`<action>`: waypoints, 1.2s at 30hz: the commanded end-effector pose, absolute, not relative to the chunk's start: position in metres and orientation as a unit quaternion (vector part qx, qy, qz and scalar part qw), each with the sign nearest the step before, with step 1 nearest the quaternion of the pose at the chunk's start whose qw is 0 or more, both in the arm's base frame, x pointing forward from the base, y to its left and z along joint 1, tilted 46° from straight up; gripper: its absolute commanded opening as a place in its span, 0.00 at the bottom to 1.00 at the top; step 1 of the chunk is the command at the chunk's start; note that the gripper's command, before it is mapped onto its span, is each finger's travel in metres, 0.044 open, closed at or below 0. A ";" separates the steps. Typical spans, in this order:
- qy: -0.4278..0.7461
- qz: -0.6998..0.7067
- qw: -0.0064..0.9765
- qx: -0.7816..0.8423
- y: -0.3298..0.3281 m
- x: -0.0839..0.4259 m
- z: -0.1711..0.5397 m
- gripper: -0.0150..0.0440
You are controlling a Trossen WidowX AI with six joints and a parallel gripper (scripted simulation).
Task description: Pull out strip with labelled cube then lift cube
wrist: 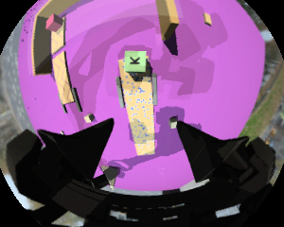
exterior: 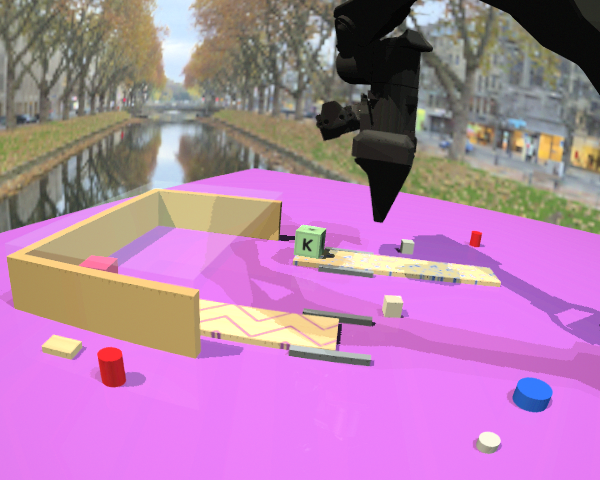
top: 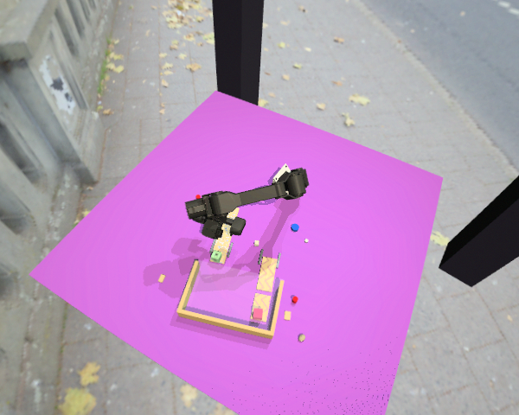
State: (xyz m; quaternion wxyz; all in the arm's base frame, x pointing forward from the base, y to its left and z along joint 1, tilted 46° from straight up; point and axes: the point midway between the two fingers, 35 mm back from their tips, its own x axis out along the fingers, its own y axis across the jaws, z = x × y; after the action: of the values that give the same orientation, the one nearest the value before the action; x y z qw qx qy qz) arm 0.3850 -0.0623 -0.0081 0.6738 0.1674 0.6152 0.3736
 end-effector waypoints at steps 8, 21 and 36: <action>0.615 0.375 0.673 0.171 -0.049 0.421 0.007 1.00; 0.614 0.375 0.673 0.171 -0.031 0.457 0.023 1.00; 0.613 0.375 0.673 0.171 -0.016 0.458 0.008 0.68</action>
State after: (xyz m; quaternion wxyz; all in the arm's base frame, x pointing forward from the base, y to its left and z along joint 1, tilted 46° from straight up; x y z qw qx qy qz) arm 0.4572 -0.0218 0.0102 0.6737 0.1690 0.6143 0.3744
